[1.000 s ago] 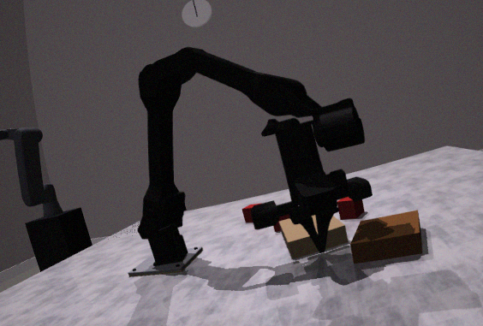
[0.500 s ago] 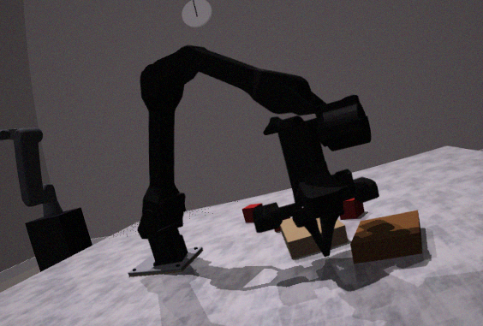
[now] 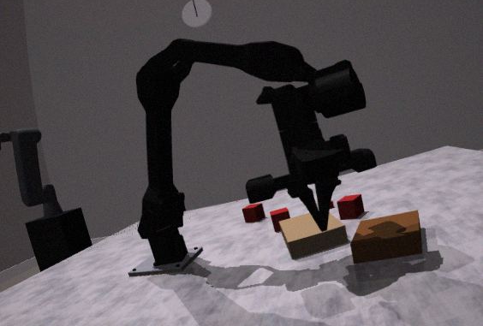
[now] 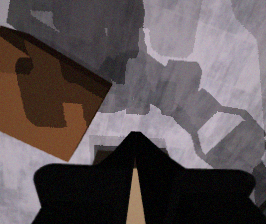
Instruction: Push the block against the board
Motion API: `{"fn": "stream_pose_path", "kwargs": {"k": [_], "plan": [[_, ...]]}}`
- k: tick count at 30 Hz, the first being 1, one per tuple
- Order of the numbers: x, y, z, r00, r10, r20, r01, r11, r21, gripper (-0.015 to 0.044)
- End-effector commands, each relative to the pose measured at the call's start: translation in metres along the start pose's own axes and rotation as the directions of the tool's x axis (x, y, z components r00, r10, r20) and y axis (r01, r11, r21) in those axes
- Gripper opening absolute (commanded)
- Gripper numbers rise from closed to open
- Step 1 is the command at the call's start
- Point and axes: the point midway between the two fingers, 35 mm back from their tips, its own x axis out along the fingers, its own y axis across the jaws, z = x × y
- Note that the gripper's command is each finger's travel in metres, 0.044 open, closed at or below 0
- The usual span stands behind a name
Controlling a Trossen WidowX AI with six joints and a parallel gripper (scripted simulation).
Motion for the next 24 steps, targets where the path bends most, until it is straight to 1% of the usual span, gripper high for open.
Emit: {"fn": "stream_pose_path", "kwargs": {"k": [1,4,13,18,24], "plan": [[-0.010,-0.001,-0.001,1.000,-0.004,-0.008,0.004,1.000,-0.004,0.0000],[-0.010,0.000,-0.003,1.000,-0.003,-0.008,0.002,1.000,-0.026,0.0000],[-0.011,0.013,-0.028,1.000,0.007,-0.009,-0.010,0.949,-0.315,0.0000],[-0.011,0.018,-0.041,1.000,0.007,-0.011,-0.011,0.880,-0.475,0.0000],[-0.011,0.024,-0.057,1.000,0.007,-0.013,-0.013,0.762,-0.647,0.0000]]}}
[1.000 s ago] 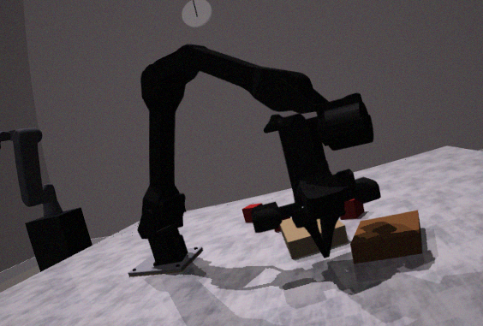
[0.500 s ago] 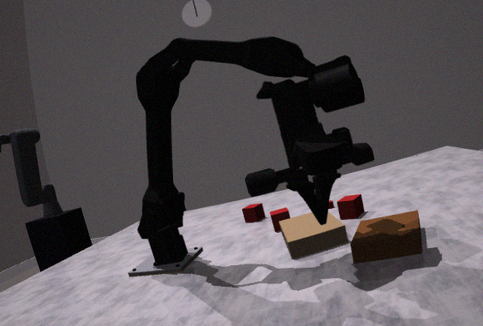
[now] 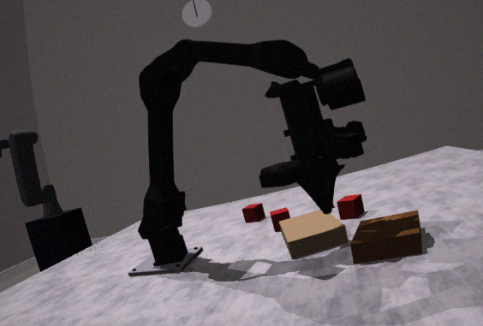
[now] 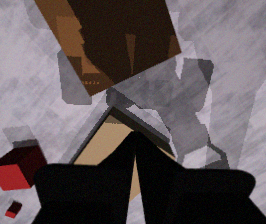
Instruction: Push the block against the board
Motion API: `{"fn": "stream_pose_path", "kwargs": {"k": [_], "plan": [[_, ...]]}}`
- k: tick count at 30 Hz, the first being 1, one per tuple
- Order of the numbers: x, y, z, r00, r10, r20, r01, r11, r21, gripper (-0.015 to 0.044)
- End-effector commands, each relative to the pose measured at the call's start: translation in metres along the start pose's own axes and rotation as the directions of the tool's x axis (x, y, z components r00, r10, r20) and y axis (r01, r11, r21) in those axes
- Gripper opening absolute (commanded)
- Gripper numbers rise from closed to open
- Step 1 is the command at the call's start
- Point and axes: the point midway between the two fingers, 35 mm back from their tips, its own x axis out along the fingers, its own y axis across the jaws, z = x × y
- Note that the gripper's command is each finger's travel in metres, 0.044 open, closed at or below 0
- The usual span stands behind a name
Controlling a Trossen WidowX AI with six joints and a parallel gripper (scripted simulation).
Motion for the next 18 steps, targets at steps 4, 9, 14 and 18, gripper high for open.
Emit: {"fn": "stream_pose_path", "kwargs": {"k": [4,9,14,18], "plan": [[0.001,0.016,-0.014,1.000,0.003,-0.008,-0.005,0.965,-0.262,0.0000],[0.001,0.027,-0.023,1.000,0.004,-0.009,-0.007,0.905,-0.425,0.0000],[0.001,0.037,-0.033,1.000,0.004,-0.011,-0.010,0.818,-0.576,0.0000],[0.001,0.044,-0.040,1.000,0.005,-0.012,-0.011,0.729,-0.684,0.0000]]}}
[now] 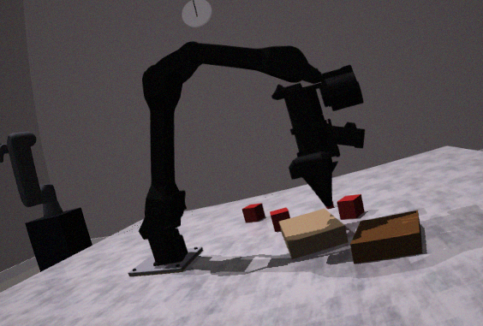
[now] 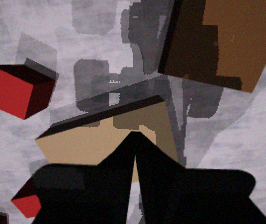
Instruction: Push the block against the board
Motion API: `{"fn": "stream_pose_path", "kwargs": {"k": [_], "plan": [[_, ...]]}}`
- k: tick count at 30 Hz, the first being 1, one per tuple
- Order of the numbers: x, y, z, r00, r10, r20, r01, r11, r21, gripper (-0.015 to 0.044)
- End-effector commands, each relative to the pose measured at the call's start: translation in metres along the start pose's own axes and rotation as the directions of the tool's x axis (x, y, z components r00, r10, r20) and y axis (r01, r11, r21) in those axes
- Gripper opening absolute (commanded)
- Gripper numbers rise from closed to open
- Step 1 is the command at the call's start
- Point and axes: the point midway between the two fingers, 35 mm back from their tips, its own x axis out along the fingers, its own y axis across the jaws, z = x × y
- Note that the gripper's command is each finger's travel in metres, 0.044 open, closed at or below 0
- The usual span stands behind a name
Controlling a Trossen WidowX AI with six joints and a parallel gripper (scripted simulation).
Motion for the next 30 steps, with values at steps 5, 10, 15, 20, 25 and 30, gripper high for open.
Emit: {"fn": "stream_pose_path", "kwargs": {"k": [5,10,15,20,25,30], "plan": [[0.001,0.023,-0.005,1.000,0.006,-0.005,-0.007,0.955,-0.295,0.0000],[0.001,0.036,-0.009,1.000,0.007,-0.006,-0.009,0.890,-0.457,0.0000],[0.001,0.049,-0.012,1.000,0.008,-0.007,-0.010,0.797,-0.604,0.0000],[0.001,0.062,-0.017,1.000,0.009,-0.008,-0.012,0.680,-0.733,0.0000],[0.001,0.075,-0.021,1.000,0.009,-0.009,-0.013,0.542,-0.840,0.0000],[0.001,0.087,-0.027,1.000,0.010,-0.010,-0.013,0.388,-0.922,0.0000]]}}
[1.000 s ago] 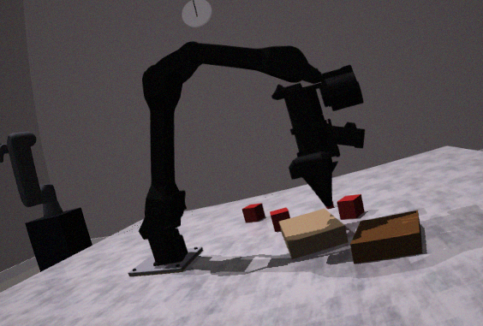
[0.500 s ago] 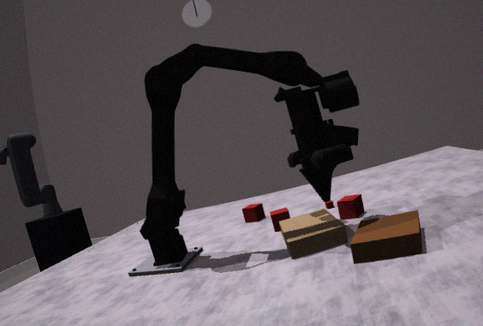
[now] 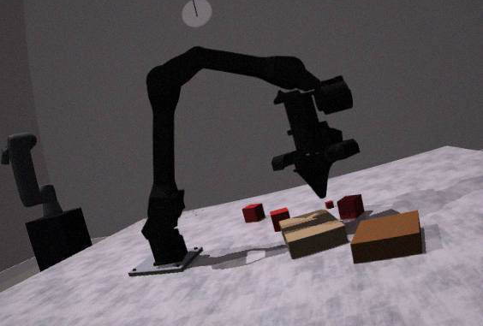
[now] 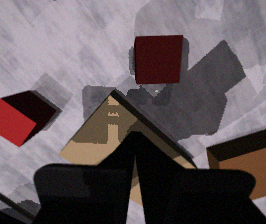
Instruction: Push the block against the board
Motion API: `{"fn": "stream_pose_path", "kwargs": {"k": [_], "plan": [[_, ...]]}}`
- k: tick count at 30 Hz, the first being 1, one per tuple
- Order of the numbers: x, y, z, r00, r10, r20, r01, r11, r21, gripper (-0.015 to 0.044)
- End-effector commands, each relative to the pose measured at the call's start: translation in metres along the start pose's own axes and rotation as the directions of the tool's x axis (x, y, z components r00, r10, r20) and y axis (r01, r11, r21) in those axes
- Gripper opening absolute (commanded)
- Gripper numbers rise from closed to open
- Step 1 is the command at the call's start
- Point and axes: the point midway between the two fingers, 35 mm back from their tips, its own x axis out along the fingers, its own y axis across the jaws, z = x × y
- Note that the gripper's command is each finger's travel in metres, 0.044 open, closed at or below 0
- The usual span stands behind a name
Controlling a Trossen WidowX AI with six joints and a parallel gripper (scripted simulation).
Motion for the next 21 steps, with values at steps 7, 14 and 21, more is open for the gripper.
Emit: {"fn": "stream_pose_path", "kwargs": {"k": [7,14,21], "plan": [[0.001,0.024,0.016,1.000,0.006,-0.001,-0.006,0.932,-0.362,0.0000],[0.002,0.040,0.025,1.000,0.008,-0.001,-0.007,0.817,-0.577,0.0000],[0.002,0.054,0.032,1.000,0.009,-0.001,-0.007,0.679,-0.734,0.0000]]}}
